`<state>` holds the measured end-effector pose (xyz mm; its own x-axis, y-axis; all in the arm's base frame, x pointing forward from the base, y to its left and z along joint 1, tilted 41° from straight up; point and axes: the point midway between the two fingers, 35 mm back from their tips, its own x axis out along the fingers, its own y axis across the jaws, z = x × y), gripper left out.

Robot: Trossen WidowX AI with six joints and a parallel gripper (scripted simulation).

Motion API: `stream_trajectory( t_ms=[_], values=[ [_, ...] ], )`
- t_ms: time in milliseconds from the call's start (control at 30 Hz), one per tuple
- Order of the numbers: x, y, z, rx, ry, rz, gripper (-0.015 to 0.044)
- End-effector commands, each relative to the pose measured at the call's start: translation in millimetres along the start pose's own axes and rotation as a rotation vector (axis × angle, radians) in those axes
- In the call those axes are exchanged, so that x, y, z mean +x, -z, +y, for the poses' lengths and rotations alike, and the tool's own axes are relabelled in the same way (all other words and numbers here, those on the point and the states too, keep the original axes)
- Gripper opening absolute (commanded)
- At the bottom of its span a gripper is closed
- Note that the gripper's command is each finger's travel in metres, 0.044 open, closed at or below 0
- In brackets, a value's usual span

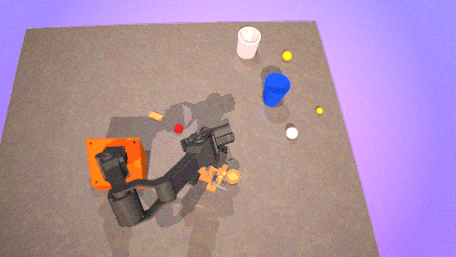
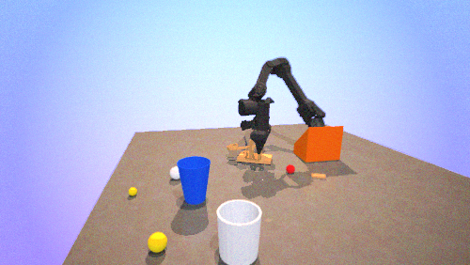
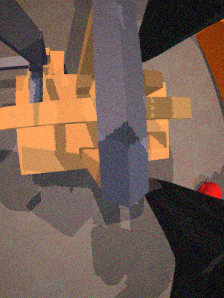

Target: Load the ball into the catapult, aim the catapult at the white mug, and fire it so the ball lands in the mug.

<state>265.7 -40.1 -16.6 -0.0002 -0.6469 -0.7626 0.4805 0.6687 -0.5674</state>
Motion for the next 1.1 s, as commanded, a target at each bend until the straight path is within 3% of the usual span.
stream_trajectory(
  t_ms=[0,433,800,1000,1067],
  values=[
    [11.3,5.1,-2.6,-0.015,0.017,0.01,0.044],
    [15.1,5.5,-3.1,-0.015,0.017,0.009,0.044],
    [12.4,2.7,-1.9,-0.004,0.007,0.005,0.0151],
    [12.4,2.7,-1.9,-0.004,0.007,0.005,0.0111],
    [1.5,2.2,-1.0,-0.004,0.006,0.006,0.0059]
  ],
)
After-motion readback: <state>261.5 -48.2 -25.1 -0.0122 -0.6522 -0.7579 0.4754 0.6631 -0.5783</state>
